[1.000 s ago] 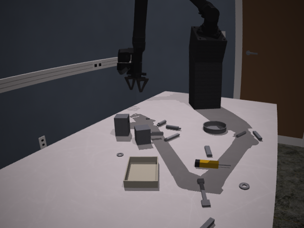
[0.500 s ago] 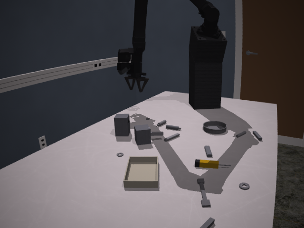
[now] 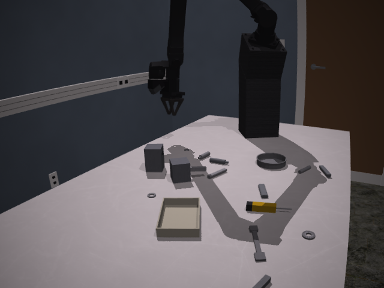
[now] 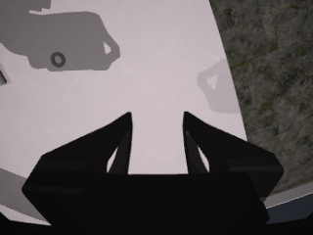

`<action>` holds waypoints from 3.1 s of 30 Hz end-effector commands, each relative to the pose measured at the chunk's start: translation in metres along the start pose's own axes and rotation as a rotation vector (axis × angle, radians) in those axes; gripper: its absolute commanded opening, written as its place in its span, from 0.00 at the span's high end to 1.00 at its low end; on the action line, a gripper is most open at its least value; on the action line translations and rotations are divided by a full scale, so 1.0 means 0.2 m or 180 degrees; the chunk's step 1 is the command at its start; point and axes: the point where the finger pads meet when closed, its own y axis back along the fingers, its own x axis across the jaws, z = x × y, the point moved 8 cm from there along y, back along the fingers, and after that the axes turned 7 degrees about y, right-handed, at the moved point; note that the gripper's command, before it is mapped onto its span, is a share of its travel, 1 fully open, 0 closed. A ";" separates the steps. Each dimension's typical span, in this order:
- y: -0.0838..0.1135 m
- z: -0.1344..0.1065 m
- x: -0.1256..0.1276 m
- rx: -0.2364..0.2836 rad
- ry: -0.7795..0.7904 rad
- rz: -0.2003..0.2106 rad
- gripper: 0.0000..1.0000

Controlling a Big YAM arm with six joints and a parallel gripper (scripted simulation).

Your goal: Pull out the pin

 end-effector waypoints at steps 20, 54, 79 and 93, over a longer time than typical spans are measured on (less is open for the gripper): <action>0.01 0.01 -0.01 -0.0017 0.0002 -0.0012 0.61; -0.04 0.27 0.27 0.0162 -0.0204 0.0028 0.61; -0.12 0.83 1.19 0.0313 -0.0941 -0.0101 0.61; -0.09 0.94 1.62 0.0294 -0.1244 -0.0116 0.61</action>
